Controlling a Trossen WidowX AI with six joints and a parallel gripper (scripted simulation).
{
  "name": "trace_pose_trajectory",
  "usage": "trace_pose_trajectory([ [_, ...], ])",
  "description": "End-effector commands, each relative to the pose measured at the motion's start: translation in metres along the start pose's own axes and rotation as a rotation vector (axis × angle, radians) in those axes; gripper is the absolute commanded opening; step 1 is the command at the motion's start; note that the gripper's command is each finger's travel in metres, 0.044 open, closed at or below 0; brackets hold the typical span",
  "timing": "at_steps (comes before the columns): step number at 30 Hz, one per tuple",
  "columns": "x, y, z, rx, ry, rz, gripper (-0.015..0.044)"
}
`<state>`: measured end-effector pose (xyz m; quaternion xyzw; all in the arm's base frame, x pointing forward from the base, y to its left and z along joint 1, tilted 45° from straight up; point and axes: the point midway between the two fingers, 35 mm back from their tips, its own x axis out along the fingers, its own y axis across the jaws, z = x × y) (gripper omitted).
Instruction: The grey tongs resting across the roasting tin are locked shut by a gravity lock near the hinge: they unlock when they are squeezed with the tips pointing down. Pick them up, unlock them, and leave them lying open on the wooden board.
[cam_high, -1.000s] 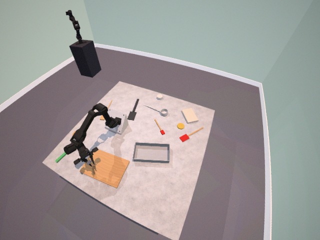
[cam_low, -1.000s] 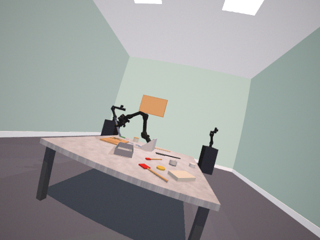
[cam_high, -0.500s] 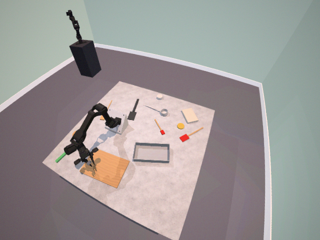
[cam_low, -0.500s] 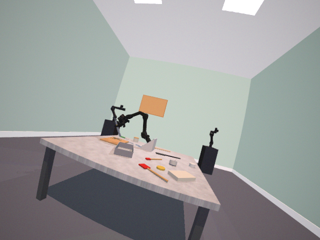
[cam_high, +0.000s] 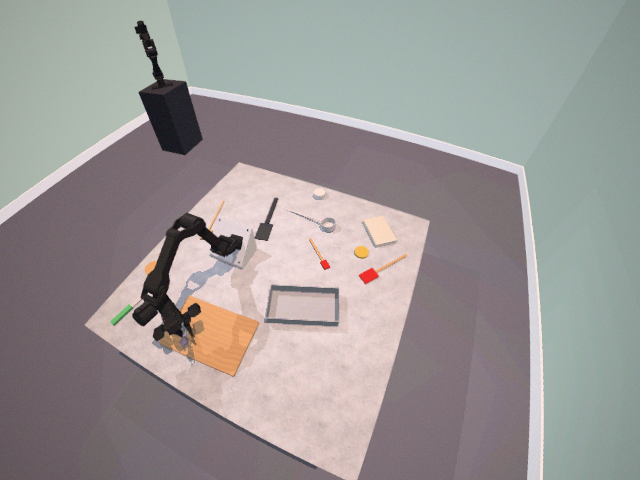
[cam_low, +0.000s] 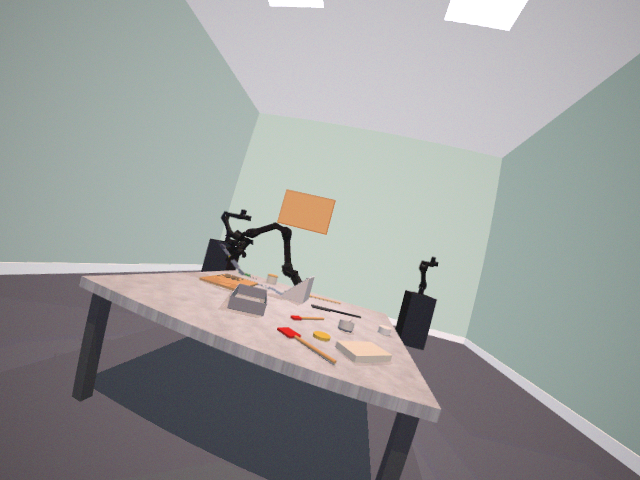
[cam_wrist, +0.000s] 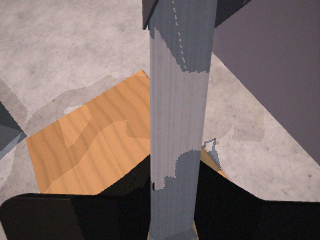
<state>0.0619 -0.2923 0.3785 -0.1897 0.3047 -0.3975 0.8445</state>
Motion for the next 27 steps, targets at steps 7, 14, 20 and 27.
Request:
trace_pose_trajectory([
  [7, 0.019, -0.003, -0.005, 0.023, 0.214, -0.012, -0.015],
  [14, 0.03, -0.001, -0.011, 0.011, 0.359, -0.018, -0.015],
  [20, 0.037, 0.001, -0.014, -0.022, 0.485, -0.033, -0.015],
  [27, 0.042, 0.003, -0.014, -0.084, 0.627, -0.063, -0.015],
])
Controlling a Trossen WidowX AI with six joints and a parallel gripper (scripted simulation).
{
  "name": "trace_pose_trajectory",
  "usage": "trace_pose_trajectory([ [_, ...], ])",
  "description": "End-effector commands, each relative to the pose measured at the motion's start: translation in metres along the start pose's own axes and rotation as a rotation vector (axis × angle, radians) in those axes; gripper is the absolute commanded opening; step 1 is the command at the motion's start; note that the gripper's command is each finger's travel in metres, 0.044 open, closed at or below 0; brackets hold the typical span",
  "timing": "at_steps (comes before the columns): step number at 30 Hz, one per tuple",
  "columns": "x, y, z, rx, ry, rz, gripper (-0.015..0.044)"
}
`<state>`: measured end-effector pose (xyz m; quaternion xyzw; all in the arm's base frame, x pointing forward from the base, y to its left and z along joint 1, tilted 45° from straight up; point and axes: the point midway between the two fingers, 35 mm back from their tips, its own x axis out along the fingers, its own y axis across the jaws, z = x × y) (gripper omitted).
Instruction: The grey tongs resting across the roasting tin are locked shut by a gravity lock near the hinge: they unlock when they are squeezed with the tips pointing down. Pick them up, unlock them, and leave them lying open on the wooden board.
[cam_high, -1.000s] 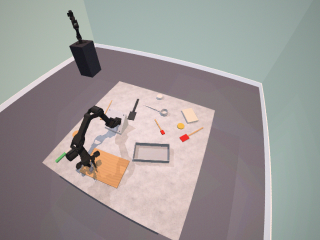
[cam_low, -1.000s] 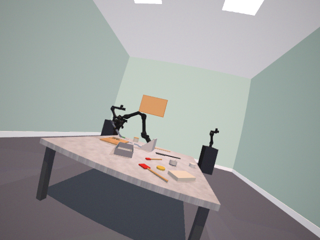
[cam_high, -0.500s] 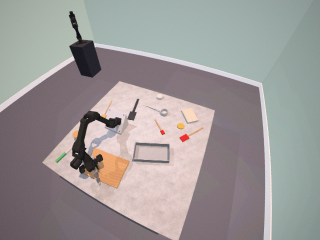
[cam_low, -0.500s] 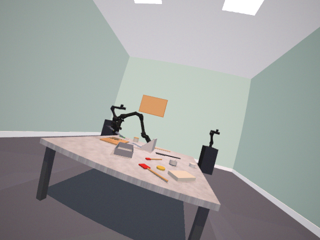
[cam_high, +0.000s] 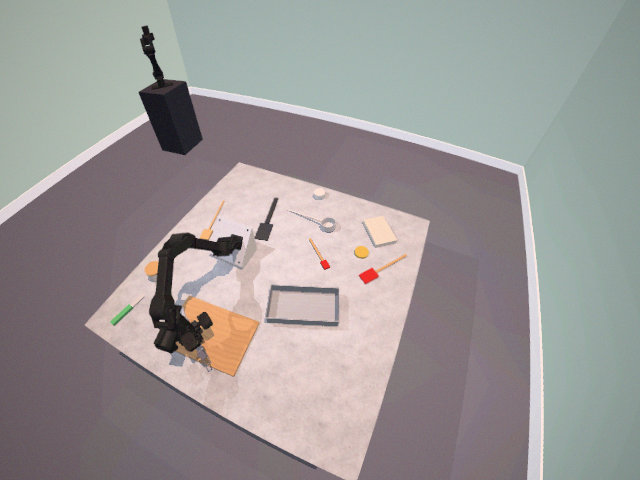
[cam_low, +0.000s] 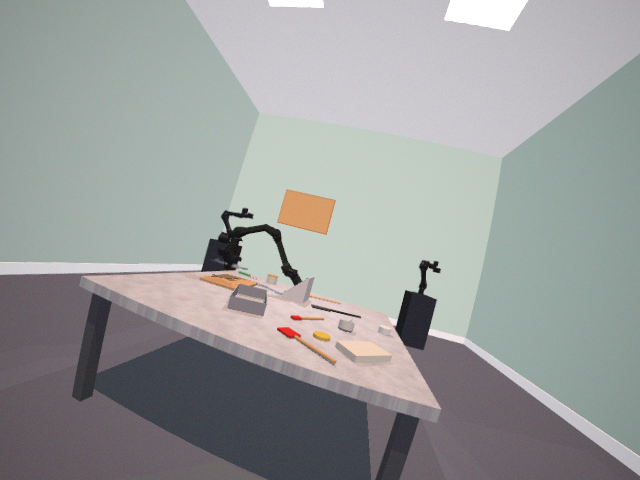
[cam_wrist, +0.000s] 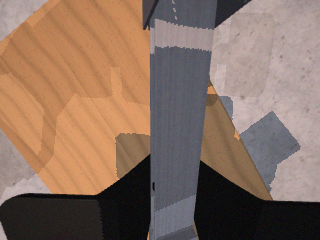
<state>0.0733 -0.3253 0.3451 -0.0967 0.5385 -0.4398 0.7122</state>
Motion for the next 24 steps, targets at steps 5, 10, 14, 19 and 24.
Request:
trace_pose_trajectory([
  [5, -0.004, -0.002, 0.004, -0.034, 0.082, -0.047, -0.015],
  [10, -0.004, -0.002, 0.004, -0.034, 0.082, -0.047, -0.015],
  [14, -0.003, -0.002, 0.004, -0.034, 0.082, -0.047, -0.015],
  [19, 0.003, -0.003, 0.004, -0.034, 0.083, -0.048, -0.015],
  [24, 0.011, -0.003, 0.004, -0.034, 0.083, -0.048, -0.015],
])
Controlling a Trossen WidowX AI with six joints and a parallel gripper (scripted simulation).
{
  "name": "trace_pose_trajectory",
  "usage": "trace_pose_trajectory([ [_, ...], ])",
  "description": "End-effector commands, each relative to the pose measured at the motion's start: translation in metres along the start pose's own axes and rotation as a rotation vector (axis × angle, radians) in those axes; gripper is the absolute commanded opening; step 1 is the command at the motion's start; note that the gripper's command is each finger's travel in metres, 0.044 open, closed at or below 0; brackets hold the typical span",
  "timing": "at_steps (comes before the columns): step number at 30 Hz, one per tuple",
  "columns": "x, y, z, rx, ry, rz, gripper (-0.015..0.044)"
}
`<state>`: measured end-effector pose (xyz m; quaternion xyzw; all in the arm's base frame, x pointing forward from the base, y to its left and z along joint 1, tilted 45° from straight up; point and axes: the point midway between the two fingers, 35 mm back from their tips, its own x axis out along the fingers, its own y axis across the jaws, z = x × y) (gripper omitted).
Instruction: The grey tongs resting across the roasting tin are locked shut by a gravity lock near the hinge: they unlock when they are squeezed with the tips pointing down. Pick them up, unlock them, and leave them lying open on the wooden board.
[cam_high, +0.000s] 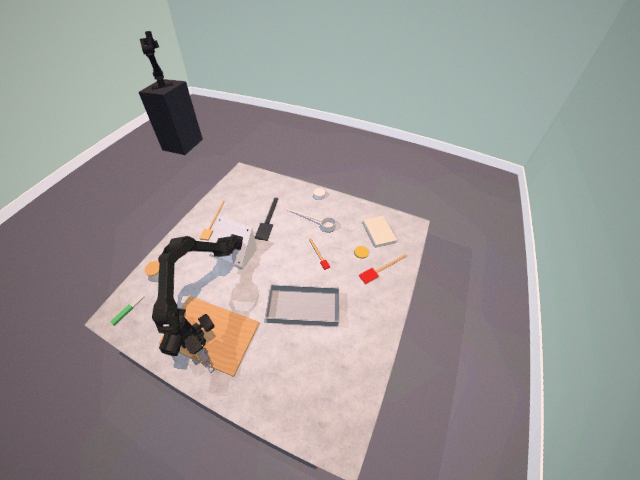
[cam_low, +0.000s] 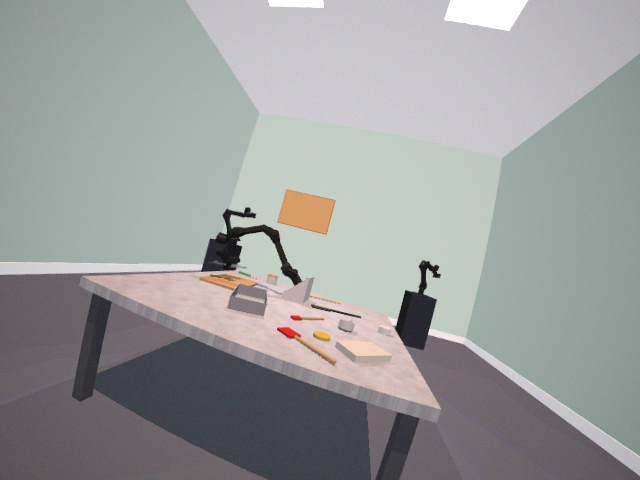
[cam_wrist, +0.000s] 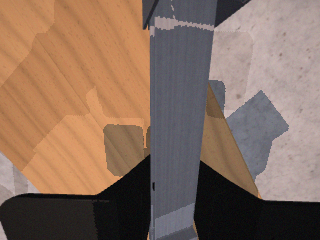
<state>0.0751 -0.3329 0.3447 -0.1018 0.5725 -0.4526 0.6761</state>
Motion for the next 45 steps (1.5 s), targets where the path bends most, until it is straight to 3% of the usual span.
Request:
trace_pose_trajectory([
  [1, 0.006, 0.001, 0.0, -0.004, -0.003, 0.001, -0.015],
  [17, 0.024, 0.001, 0.0, -0.005, -0.003, 0.0, -0.015],
  [39, 0.023, 0.001, 0.0, 0.0, 0.001, 0.0, 0.0427],
  [45, 0.019, 0.002, 0.006, 0.007, -0.025, -0.002, 0.044],
])
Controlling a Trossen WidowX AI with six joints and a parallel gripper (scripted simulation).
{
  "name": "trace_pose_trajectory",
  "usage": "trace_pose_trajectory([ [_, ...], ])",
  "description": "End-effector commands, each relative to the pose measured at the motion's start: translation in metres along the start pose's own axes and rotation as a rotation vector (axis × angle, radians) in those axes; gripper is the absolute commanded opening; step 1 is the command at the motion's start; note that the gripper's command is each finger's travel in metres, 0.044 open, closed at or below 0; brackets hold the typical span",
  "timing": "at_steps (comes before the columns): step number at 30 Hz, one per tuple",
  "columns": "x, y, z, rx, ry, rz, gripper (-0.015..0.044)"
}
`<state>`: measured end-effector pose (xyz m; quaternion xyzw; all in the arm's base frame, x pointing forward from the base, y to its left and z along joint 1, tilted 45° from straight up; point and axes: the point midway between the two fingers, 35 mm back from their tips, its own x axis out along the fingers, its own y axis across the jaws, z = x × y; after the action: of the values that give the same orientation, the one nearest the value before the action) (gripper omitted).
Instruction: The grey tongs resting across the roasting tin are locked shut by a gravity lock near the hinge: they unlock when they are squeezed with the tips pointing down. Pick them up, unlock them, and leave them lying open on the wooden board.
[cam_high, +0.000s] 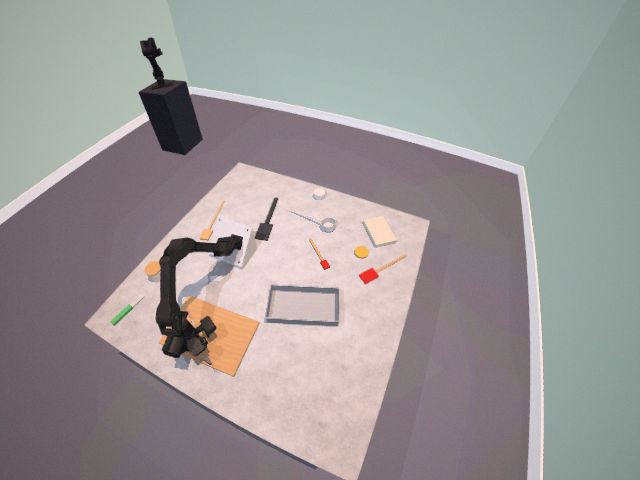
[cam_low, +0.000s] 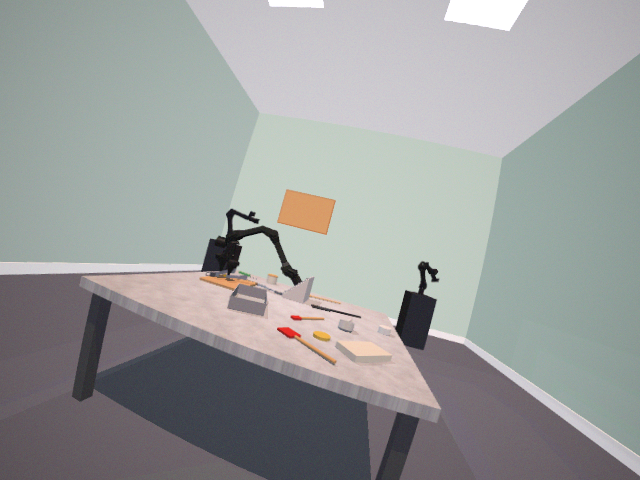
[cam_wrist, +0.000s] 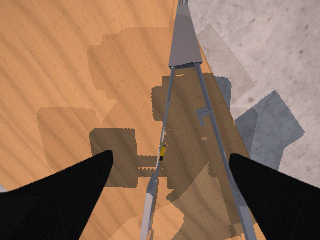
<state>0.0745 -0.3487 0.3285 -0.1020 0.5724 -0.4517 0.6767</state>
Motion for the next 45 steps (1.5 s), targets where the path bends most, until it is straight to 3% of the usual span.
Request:
trace_pose_trajectory([
  [1, -0.004, 0.005, 0.006, 0.009, -0.023, -0.001, 0.044],
  [14, -0.029, 0.149, -0.001, 0.0, 0.004, 0.016, 0.044],
  [21, -0.035, 0.15, 0.0, -0.002, 0.004, 0.017, 0.044],
  [28, -0.077, 0.144, 0.003, -0.01, 0.004, 0.03, 0.044],
  [45, -0.077, 0.144, 0.003, -0.01, 0.004, 0.03, 0.044],
])
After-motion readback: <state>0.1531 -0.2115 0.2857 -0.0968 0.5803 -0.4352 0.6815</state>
